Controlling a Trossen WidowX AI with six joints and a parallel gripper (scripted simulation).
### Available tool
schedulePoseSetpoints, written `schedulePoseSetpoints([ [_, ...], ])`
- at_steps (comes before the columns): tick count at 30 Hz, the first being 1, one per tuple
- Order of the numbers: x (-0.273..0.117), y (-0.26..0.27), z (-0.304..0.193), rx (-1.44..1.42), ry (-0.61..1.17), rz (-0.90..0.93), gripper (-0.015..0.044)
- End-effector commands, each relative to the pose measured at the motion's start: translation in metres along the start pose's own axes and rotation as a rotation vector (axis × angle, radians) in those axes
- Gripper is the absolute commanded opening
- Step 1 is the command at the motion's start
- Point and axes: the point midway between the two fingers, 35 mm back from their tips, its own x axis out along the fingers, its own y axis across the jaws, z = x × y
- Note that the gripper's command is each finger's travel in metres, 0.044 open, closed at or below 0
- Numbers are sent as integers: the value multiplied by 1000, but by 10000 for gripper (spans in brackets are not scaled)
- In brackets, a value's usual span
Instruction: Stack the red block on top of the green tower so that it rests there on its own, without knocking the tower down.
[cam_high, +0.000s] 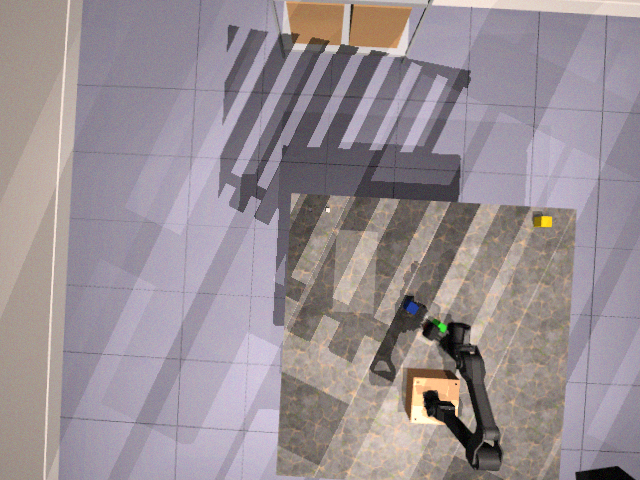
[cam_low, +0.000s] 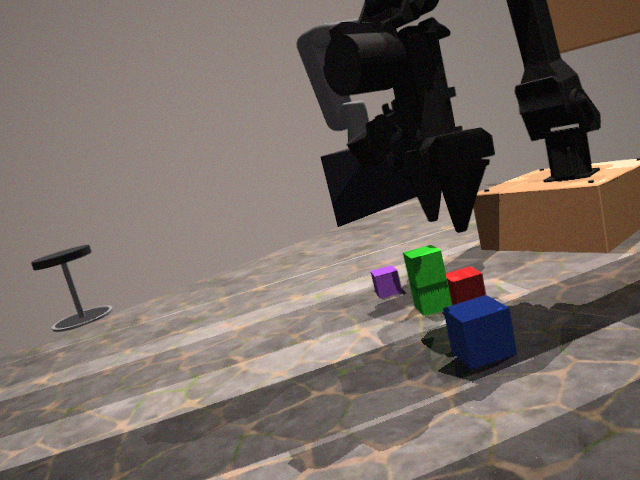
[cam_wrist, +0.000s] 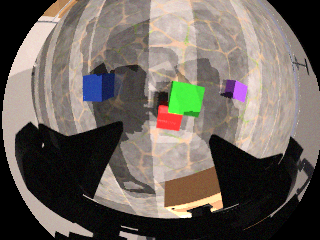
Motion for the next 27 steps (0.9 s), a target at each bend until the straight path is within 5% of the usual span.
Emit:
schedulePoseSetpoints([
  [1,29,-2,-5,-3,24,-8,440],
  [27,70,-4,-8,-3,24,-9,440],
])
